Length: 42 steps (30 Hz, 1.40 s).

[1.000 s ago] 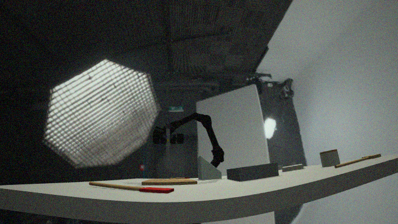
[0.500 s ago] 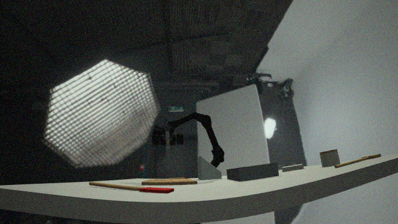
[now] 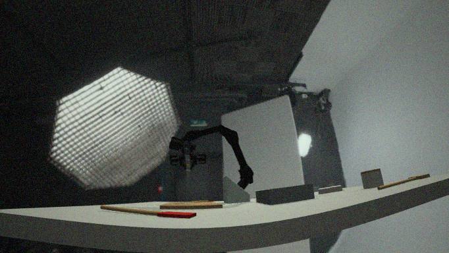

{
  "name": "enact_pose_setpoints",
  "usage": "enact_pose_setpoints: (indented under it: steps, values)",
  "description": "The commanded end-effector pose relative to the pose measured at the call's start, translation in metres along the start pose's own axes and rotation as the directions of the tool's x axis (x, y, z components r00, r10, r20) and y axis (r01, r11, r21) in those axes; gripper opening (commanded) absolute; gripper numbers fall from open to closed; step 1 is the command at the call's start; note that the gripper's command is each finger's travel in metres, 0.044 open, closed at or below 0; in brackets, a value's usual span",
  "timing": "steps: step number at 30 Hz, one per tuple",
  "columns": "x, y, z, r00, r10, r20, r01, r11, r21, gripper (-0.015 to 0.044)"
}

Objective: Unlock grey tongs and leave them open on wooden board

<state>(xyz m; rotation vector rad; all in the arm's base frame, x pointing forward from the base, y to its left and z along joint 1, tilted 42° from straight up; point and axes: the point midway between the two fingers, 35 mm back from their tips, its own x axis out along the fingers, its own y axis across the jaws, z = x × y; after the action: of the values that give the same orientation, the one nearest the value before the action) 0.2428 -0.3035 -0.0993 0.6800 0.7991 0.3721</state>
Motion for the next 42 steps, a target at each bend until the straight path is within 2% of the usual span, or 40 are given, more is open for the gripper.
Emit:
enact_pose_setpoints:
  steps: [1,12,24,42]
  values:
    - [0.003,-0.002,0.003,0.996,-0.01,-0.085,0.01,1.0,-0.007,-0.015]
    - [0.014,0.002,-0.001,0.929,-0.02,-0.369,0.015,1.0,-0.017,-0.015]
    - [0.016,0.01,-0.004,0.767,-0.046,-0.64,0.016,0.998,-0.052,-0.015]
    - [0.026,0.008,-0.011,0.756,-0.048,-0.653,0.016,0.998,-0.055,-0.015]
